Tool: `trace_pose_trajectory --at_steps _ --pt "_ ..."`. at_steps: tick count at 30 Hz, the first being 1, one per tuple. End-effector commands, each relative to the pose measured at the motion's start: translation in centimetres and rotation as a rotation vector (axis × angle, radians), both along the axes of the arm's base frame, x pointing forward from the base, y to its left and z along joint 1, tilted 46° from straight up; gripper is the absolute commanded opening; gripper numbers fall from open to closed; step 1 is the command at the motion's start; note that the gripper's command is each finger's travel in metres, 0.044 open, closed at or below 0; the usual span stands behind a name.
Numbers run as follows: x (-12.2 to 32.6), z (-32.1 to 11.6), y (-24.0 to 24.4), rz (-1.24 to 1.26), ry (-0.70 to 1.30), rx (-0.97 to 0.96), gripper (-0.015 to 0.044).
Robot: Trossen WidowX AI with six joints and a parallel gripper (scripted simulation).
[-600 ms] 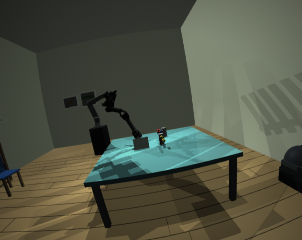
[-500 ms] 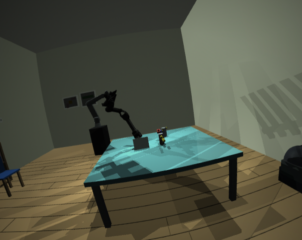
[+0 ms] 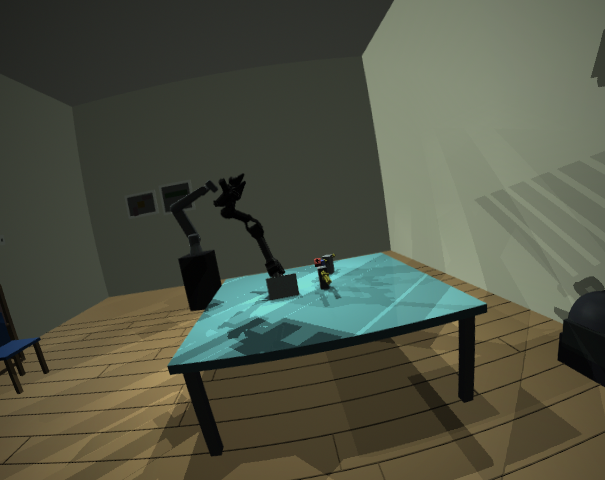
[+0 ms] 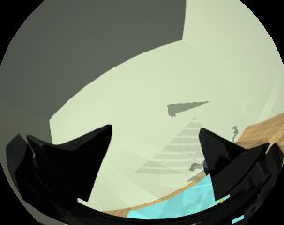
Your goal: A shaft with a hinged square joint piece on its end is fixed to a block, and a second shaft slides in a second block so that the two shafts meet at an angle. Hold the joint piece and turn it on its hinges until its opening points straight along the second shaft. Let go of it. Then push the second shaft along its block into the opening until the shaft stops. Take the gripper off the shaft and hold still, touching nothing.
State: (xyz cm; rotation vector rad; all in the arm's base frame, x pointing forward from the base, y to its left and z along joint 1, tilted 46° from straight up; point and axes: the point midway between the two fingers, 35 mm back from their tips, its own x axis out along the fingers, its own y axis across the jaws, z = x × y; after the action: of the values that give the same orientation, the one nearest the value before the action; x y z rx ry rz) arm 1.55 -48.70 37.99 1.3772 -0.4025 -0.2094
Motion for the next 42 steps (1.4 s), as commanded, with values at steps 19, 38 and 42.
trace_pose_trajectory --at_steps 19,38,42 --pt "11.8 -2.4 -0.8 0.066 0.045 -0.026 0.044" --pt "22.2 -7.1 2.8 0.161 0.224 -0.063 0.044" --pt "24.2 -8.3 4.2 0.194 0.274 -0.076 0.044"
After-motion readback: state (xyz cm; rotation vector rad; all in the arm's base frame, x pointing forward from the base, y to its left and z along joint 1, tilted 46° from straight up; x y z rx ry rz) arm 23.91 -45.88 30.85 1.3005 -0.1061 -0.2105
